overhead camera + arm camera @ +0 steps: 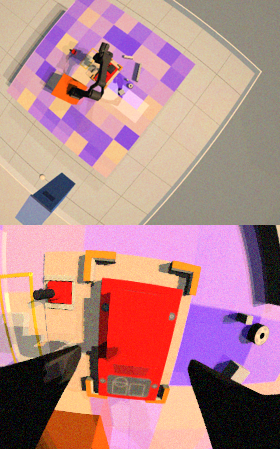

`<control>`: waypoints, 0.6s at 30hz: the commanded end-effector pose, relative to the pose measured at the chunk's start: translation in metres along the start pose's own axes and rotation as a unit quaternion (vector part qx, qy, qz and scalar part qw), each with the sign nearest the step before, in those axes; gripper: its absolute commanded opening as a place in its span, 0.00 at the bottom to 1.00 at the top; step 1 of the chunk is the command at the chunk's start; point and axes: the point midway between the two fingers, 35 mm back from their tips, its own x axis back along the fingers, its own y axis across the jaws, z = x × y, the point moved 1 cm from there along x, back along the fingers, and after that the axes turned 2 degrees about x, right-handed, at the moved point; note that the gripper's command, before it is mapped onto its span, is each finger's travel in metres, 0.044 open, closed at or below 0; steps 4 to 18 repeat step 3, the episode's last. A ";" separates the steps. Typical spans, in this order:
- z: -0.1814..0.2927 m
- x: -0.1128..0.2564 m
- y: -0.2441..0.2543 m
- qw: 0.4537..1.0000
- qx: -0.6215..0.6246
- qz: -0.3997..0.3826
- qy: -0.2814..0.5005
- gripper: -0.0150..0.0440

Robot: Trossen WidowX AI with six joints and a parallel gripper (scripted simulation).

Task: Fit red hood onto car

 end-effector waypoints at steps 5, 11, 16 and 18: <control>0.000 0.000 0.000 1.000 -0.001 -0.001 0.001 1.00; 0.000 0.000 0.000 1.000 -0.001 -0.001 0.001 1.00; 0.000 0.000 0.000 1.000 -0.001 -0.001 0.001 1.00; 0.000 0.000 0.000 1.000 -0.001 -0.001 0.001 1.00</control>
